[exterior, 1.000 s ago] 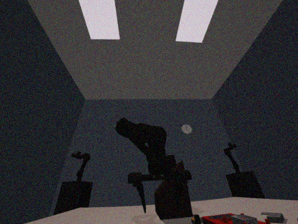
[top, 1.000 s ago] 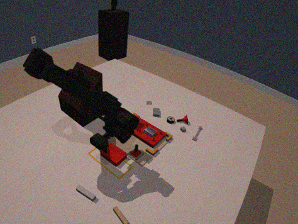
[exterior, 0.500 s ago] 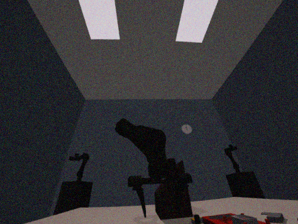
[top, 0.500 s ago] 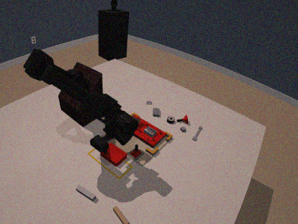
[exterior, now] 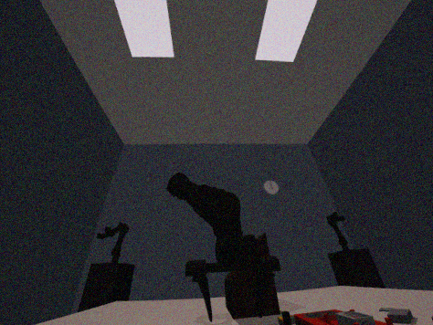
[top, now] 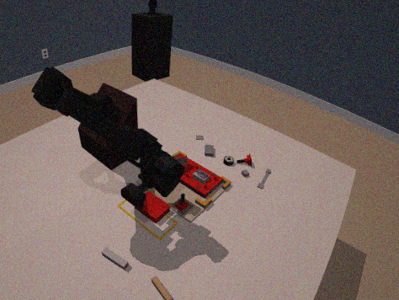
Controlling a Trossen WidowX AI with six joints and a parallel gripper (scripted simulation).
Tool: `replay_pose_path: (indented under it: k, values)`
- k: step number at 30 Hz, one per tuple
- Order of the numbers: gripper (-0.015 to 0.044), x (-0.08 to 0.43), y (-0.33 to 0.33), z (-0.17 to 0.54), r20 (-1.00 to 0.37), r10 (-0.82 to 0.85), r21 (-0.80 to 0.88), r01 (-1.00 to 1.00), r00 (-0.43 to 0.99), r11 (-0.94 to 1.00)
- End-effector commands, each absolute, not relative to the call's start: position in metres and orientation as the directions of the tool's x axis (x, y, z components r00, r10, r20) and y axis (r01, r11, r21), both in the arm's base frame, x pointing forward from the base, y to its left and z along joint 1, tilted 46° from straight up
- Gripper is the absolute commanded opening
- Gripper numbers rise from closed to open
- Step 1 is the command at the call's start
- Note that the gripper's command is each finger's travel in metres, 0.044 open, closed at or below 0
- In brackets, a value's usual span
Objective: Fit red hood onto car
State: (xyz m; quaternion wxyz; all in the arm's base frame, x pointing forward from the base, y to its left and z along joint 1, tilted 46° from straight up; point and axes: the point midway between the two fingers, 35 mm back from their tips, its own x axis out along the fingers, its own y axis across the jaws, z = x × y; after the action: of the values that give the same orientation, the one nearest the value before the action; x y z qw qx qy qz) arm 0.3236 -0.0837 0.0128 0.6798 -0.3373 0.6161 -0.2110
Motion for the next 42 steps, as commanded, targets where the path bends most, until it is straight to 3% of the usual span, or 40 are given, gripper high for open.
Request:
replay_pose_path:
  k: [1,42]
  values:
    - [0.0440,0.324,-0.085,0.010,-0.697,-0.701,-0.717,-0.135,0.152,0.684]
    - [0.0440,0.326,-0.101,-0.004,-0.696,-0.702,-0.718,-0.135,0.152,0.683]
